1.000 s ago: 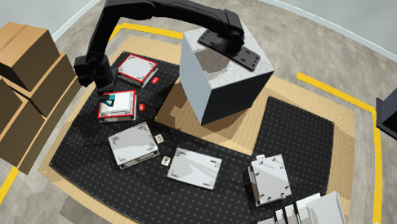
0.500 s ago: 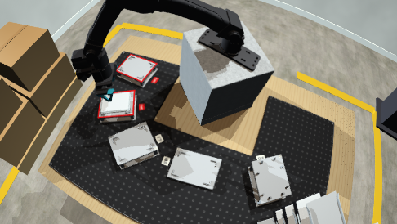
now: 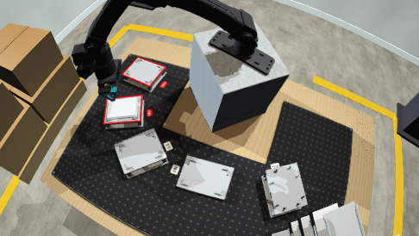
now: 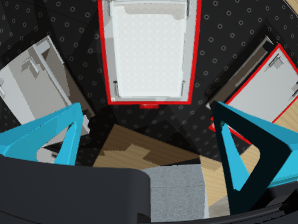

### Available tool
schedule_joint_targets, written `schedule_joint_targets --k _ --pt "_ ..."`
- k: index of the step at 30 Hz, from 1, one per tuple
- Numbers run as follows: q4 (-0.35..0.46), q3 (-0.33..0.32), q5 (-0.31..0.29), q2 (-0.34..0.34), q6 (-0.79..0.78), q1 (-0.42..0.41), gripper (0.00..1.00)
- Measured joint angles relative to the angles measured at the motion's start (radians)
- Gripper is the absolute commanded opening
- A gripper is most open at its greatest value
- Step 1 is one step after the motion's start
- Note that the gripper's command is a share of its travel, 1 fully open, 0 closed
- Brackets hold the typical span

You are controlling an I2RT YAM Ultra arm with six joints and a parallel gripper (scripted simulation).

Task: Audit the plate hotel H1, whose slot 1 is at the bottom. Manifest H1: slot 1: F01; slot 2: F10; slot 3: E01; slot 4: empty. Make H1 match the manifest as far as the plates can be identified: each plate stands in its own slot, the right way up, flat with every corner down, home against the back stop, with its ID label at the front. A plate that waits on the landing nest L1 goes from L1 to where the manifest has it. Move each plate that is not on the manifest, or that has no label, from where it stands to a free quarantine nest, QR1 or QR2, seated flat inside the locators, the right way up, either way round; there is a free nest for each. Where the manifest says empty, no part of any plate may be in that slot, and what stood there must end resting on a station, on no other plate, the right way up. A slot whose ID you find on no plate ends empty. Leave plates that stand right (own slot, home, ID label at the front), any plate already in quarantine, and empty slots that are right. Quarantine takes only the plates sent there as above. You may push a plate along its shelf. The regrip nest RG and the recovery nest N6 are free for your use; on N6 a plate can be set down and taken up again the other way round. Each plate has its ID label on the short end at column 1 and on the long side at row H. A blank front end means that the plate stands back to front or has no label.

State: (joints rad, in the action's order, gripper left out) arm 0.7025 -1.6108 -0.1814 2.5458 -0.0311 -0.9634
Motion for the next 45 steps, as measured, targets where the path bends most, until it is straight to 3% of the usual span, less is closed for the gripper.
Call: schedule_joint_targets --k 33,45 --pt "0.2 -0.055 0.002 -0.137 -0.03 -0.03 1.0" --pt "0.185 0.0 -0.001 -0.175 0.015 0.027 1.0"
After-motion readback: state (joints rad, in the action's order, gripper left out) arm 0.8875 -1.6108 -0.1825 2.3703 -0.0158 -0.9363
